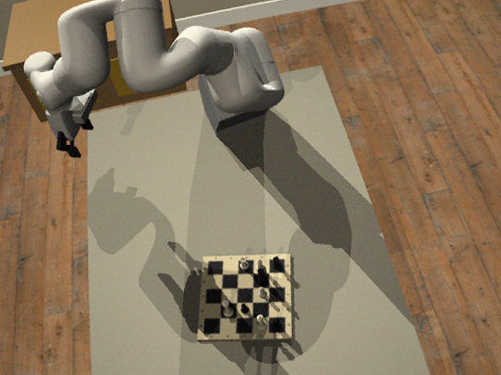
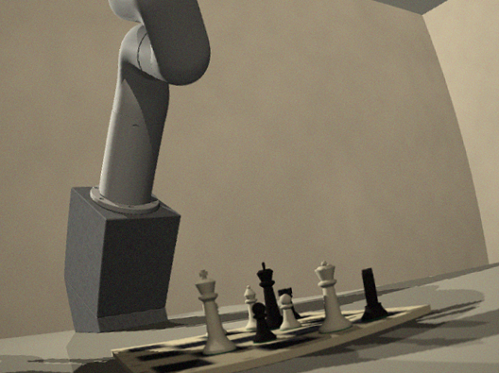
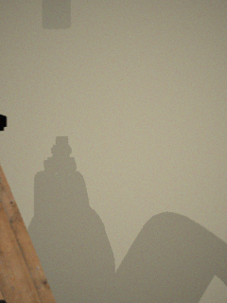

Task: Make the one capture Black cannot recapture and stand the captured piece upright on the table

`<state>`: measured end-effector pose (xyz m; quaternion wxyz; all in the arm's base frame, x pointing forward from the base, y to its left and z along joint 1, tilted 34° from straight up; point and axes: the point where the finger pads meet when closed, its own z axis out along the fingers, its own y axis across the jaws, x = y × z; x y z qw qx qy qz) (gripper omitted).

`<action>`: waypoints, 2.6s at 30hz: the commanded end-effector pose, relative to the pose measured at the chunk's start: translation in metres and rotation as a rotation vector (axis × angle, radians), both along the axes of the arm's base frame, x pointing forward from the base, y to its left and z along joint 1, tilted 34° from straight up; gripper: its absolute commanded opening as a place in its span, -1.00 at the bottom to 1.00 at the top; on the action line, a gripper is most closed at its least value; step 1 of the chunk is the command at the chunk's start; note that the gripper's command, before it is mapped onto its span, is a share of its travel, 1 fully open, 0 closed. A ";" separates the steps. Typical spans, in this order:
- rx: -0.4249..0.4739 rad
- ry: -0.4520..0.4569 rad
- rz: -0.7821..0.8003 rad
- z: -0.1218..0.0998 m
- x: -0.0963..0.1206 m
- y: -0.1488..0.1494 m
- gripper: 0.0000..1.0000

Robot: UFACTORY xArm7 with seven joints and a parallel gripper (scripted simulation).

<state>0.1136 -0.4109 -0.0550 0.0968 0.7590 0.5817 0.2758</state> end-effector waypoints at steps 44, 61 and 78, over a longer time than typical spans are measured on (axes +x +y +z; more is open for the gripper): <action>0.241 -0.163 0.120 0.034 0.205 -0.055 1.00; 0.495 -0.191 0.255 0.078 0.341 -0.017 1.00; 0.754 -0.080 0.397 0.136 0.413 0.063 1.00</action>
